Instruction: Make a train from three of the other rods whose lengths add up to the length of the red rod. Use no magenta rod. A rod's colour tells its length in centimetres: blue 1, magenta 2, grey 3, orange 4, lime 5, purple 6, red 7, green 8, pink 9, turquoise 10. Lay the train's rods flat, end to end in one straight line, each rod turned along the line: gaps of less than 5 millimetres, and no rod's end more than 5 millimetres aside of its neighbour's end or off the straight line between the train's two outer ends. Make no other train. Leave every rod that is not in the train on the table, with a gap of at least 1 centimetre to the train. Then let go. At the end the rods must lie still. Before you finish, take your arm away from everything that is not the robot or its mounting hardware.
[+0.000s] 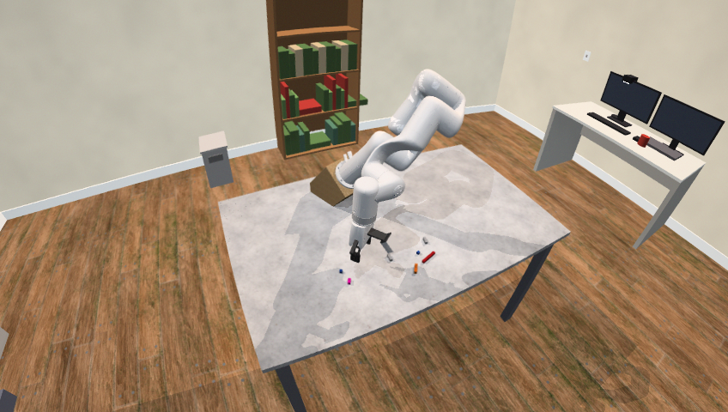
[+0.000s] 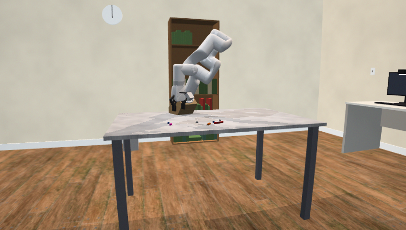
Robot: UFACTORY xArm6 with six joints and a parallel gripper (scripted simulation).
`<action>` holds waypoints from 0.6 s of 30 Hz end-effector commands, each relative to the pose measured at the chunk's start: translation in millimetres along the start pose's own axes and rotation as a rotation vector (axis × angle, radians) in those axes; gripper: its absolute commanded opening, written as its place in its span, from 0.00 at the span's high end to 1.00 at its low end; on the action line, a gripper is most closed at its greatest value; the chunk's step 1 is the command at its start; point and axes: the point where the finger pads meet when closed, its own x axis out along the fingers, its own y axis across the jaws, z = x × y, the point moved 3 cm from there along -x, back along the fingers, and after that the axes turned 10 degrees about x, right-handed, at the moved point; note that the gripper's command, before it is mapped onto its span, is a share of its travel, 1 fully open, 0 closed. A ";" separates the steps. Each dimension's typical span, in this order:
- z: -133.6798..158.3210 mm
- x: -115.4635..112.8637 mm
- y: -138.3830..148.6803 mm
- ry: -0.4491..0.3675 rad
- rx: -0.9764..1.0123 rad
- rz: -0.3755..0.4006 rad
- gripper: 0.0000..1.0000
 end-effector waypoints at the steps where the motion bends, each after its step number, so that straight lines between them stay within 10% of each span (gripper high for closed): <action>1: -5.9 0.5 -6.6 0.007 -0.168 0.007 0.00; 18: -22.3 3.9 -29.5 0.000 -0.686 0.010 0.00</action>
